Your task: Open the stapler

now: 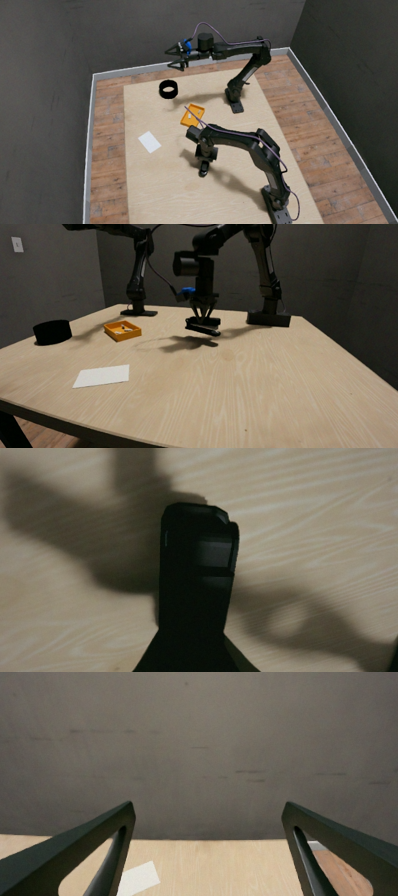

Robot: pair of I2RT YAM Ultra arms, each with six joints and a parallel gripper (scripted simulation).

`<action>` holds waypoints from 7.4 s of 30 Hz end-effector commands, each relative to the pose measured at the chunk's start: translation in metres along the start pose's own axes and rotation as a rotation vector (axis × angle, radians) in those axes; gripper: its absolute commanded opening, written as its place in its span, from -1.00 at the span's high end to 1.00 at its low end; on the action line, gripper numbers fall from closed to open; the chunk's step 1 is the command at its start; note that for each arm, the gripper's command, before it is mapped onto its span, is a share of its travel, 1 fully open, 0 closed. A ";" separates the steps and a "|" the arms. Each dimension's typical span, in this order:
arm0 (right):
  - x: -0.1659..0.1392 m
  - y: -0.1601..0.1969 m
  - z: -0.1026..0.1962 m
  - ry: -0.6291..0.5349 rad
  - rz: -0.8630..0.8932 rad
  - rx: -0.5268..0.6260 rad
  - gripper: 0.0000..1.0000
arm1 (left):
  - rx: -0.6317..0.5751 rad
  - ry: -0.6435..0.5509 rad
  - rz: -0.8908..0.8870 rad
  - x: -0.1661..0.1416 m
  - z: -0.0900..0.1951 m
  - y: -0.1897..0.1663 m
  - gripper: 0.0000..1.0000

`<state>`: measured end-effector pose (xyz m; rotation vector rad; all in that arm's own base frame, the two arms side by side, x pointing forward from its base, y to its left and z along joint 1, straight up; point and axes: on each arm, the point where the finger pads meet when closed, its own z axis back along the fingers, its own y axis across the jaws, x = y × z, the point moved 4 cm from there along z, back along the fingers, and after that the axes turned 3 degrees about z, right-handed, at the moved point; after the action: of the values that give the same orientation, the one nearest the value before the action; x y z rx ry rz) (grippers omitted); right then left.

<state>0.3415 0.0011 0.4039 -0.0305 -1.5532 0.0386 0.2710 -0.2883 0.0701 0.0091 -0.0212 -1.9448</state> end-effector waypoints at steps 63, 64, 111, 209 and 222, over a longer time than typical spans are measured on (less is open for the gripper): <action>0.007 0.000 0.001 -0.028 0.008 -0.006 -1.00 | -0.015 -0.003 1.488 0.009 -0.001 -0.096 0.56; 0.007 0.000 0.001 -0.028 0.008 -0.006 -1.00 | -0.015 -0.003 1.527 0.009 -0.001 -0.096 0.56; 0.007 0.000 0.001 -0.028 0.008 -0.006 -1.00 | 0.002 0.002 2.627 0.008 -0.006 -0.096 0.56; 0.007 0.000 0.001 -0.028 0.008 -0.006 -1.00 | 0.008 -0.011 2.581 0.012 0.031 -0.092 -1.00; 0.007 0.000 0.001 -0.028 0.008 -0.006 -1.00 | 0.137 -0.164 2.010 0.005 0.042 -0.107 -1.00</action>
<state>0.3415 0.0011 0.4039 -0.0305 -1.5532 0.0386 0.1693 -0.2571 0.1030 -0.0312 -0.1175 0.2659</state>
